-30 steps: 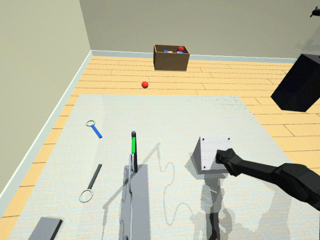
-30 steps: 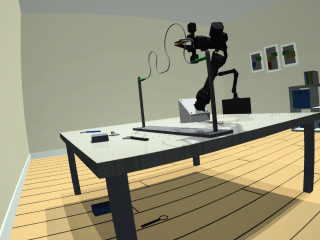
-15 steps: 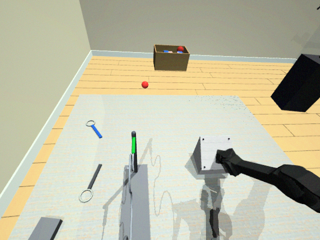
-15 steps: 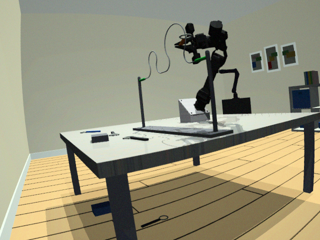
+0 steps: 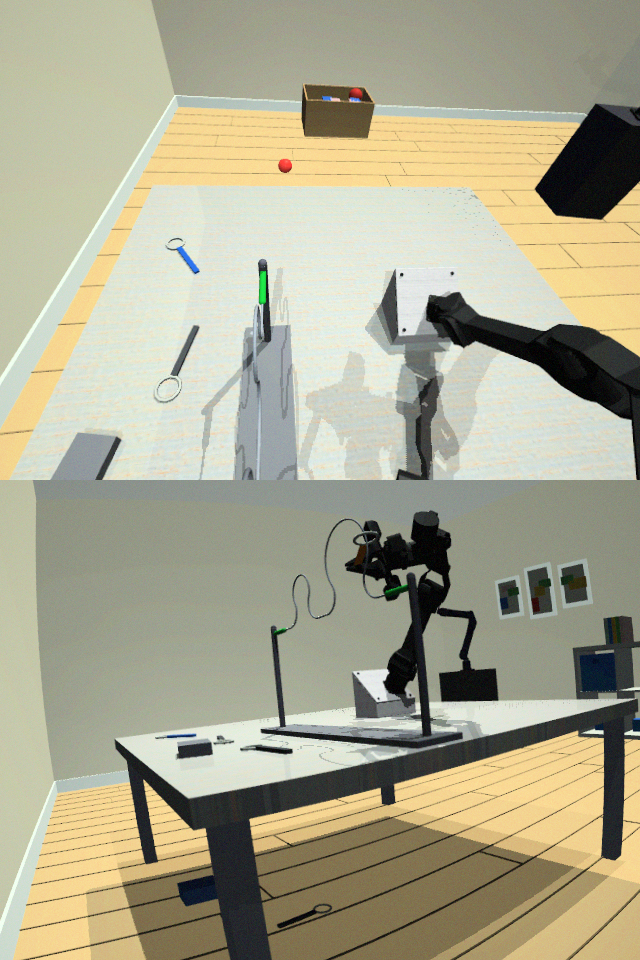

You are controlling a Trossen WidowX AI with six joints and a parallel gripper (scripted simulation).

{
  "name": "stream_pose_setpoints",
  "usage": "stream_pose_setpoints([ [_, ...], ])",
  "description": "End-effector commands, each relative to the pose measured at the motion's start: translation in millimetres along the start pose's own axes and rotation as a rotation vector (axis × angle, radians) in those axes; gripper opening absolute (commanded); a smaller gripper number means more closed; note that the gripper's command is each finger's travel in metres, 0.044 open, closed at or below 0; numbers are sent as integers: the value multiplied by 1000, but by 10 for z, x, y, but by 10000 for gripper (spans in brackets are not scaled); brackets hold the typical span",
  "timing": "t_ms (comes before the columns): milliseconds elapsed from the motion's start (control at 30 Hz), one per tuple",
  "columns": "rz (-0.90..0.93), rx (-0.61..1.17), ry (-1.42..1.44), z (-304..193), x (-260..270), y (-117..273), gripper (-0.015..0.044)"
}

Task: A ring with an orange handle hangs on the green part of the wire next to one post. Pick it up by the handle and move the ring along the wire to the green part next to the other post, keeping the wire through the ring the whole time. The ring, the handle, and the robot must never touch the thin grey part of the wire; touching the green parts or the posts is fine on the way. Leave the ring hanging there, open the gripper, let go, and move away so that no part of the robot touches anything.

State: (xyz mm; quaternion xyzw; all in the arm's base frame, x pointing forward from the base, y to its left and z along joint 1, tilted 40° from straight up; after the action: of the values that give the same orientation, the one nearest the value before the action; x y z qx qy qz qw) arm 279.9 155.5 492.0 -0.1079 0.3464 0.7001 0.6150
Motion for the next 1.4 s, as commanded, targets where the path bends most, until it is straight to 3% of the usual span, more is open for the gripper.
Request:
stream_pose_setpoints([
  [0, 21, -4, -54, -1, -19, -1, -150],
  [1367, 241, -46, -462, -20, 10, -19, -150],
])
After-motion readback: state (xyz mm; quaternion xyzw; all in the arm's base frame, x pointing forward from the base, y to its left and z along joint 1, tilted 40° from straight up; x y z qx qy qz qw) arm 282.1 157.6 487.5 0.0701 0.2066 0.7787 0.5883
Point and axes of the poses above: the point midway between the two fingers, 35 mm back from their tips, its own y axis back along the fingers, its own x axis across the jaws, z = x × y, the point moved 5 cm from there along y, back along the fingers
